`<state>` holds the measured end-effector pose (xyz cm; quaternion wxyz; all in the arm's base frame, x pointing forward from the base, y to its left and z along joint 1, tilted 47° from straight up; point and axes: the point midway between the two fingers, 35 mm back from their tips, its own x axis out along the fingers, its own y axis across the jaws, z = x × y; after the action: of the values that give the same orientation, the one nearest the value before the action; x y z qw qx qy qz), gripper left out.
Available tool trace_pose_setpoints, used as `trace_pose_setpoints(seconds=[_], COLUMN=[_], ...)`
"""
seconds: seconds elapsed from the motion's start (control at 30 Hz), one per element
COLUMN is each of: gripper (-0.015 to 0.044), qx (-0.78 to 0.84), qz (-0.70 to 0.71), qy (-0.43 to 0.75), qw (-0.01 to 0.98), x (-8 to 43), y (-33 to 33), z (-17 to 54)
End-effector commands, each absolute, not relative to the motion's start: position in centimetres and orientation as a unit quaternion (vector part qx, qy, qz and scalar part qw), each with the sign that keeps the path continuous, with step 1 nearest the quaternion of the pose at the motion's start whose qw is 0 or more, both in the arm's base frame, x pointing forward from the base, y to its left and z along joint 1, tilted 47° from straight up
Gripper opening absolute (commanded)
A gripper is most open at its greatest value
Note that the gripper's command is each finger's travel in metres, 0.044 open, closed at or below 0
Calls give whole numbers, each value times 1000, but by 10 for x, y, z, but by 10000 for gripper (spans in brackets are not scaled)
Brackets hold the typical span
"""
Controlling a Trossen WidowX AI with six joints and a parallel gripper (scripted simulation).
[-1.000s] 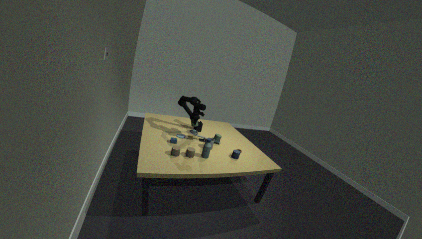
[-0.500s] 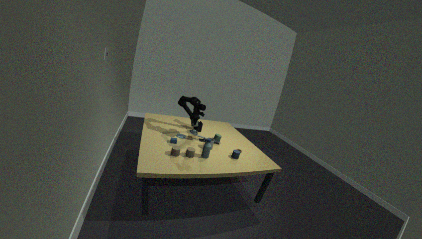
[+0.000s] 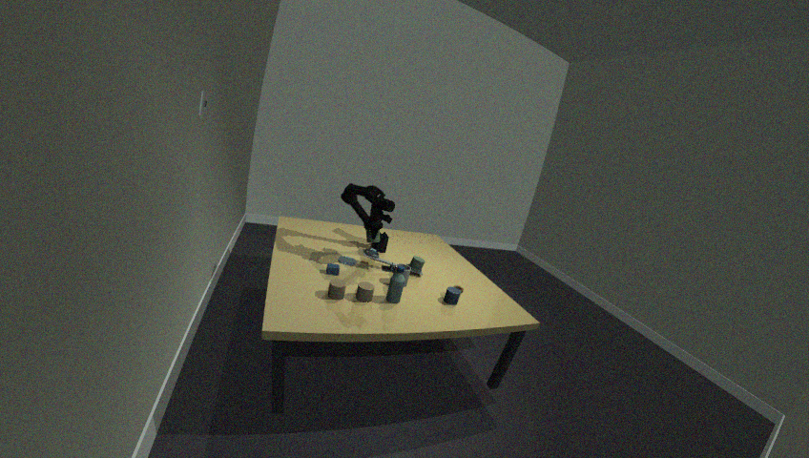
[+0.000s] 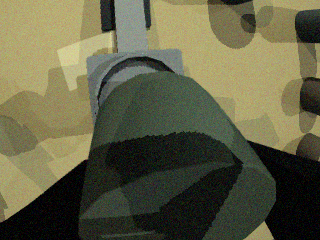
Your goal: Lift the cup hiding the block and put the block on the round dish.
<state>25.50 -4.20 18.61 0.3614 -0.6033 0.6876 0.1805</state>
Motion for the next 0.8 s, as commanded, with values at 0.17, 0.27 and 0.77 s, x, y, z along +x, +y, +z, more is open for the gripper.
trace_pose_setpoints(seconds=[0.17, 0.27, 0.77], gripper=[0, 0, 0], qx=[-604, -604, -601], qz=[181, 181, 182], qy=[687, 687, 689], qw=[361, 361, 363], x=[255, 255, 251], y=[-42, -42, -51], z=[186, 186, 189])
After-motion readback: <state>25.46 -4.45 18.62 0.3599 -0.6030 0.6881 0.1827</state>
